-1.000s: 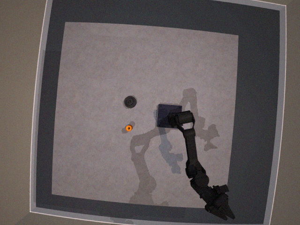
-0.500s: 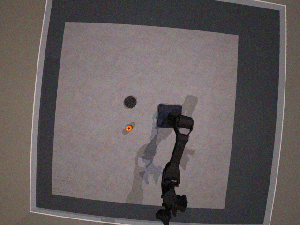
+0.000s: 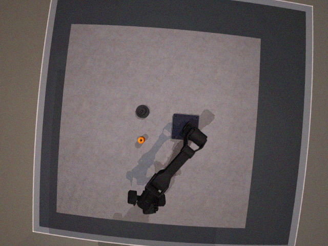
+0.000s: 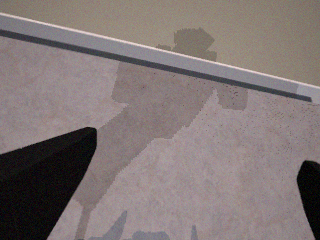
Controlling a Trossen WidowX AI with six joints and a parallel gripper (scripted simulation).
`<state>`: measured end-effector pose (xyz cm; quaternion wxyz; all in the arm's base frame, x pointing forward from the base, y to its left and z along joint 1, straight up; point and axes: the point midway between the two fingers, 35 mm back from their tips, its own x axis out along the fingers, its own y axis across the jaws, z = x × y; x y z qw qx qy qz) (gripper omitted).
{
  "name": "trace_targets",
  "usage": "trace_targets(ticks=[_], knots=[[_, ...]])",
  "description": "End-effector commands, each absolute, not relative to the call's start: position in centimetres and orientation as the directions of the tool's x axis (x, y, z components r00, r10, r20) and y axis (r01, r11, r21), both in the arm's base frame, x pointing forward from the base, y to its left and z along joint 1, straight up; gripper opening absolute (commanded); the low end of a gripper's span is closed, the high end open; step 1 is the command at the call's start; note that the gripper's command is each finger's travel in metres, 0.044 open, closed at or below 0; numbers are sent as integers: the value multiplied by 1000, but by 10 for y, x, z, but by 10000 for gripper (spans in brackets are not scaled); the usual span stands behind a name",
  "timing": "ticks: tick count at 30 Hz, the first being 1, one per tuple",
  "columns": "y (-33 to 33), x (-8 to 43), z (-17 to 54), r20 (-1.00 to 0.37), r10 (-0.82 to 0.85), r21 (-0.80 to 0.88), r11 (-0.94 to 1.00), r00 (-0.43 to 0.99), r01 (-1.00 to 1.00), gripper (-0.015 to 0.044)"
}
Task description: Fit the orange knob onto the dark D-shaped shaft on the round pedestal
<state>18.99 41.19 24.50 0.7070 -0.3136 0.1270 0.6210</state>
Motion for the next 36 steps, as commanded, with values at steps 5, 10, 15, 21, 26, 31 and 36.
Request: trace_targets(ticks=[5,10,15,21,26,31,36], knots=[[321,259,187,-808,518,-20,452,281,-892,440],[246,287,159,-920,306,60,730,247,-680,440],[168,296,141,-985,111,53,927,135,-372,440],[121,288,134,-1000,5,2,990,19,-139,440],[121,288,126,-1000,5,2,990,19,-139,440],[122,288,99,-1000,5,2,990,19,-139,440],[123,287,85,-1000,5,3,990,19,-139,440]])
